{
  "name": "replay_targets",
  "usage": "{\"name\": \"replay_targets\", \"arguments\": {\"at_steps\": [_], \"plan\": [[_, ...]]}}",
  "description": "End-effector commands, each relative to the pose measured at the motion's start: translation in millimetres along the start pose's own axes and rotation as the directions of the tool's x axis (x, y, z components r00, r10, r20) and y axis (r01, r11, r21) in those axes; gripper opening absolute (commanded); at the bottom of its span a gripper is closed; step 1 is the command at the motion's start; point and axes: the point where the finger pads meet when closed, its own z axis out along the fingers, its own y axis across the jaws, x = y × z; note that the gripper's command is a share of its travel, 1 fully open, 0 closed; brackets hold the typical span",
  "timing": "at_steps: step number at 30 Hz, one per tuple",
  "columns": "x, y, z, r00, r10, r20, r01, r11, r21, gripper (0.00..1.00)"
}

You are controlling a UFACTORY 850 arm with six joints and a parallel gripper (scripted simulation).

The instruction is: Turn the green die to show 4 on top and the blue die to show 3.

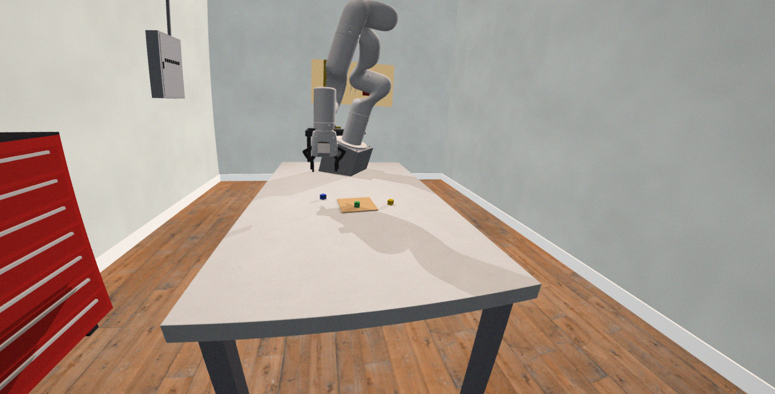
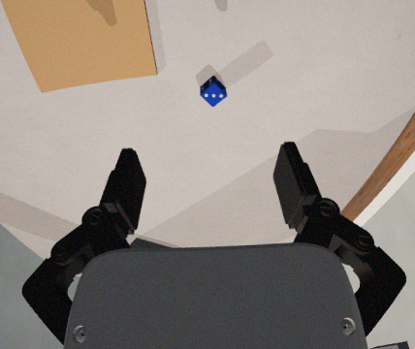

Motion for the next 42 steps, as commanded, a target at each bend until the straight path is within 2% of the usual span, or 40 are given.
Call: {"name": "replay_targets", "arguments": {"at_steps": [1, 7, 10, 12, 17, 19, 20, 21, 24, 27, 28, 32, 33, 37, 39, 40, 41, 42], "plan": [[0.3, 0.7, 1.8, 0.985, 0.171, 0.022, -0.172, 0.985, 0.002, 1.0], [-0.5, 1.2, 4.6, 0.93, 0.366, 0.022, -0.366, 0.93, -0.002, 1.0], [-0.5, 1.2, 4.7, 0.928, 0.372, 0.022, -0.372, 0.928, -0.002, 1.0], [-1.0, 1.5, 6.6, 0.87, 0.493, 0.021, -0.493, 0.87, -0.005, 1.0], [-1.5, 1.8, 8.4, 0.799, 0.601, 0.02, -0.601, 0.799, -0.007, 1.0], [-1.8, 2.0, 9.7, 0.742, 0.67, 0.019, -0.67, 0.742, -0.009, 1.0], [-1.8, 2.0, 9.7, 0.741, 0.671, 0.019, -0.671, 0.742, -0.009, 1.0], [-2.1, 2.2, 10.6, 0.697, 0.717, 0.019, -0.717, 0.697, -0.01, 1.0], [-2.5, 2.4, 12.0, 0.624, 0.781, 0.018, -0.781, 0.624, -0.012, 1.0], [-2.5, 2.5, 12.3, 0.607, 0.794, 0.018, -0.794, 0.607, -0.012, 1.0], [-2.9, 2.7, 13.5, 0.532, 0.847, 0.016, -0.846, 0.532, -0.014, 1.0], [-3.3, 2.9, 14.8, 0.453, 0.891, 0.015, -0.891, 0.453, -0.015, 1.0], [-3.5, 3.1, 15.7, 0.399, 0.917, 0.014, -0.917, 0.399, -0.016, 1.0], [-4.1, 3.3, 17.4, 0.286, 0.958, 0.012, -0.958, 0.286, -0.018, 1.0], [-4.4, 3.5, 18.5, 0.208, 0.978, 0.01, -0.978, 0.209, -0.019, 1.0], [-4.4, 3.6, 18.6, 0.201, 0.98, 0.01, -0.979, 0.201, -0.019, 1.0], [-4.7, 3.7, 19.4, 0.142, 0.99, 0.009, -0.99, 0.143, -0.019, 1.0], [-4.7, 3.7, 19.4, 0.142, 0.99, 0.009, -0.99, 0.143, -0.019, 1.0]]}}
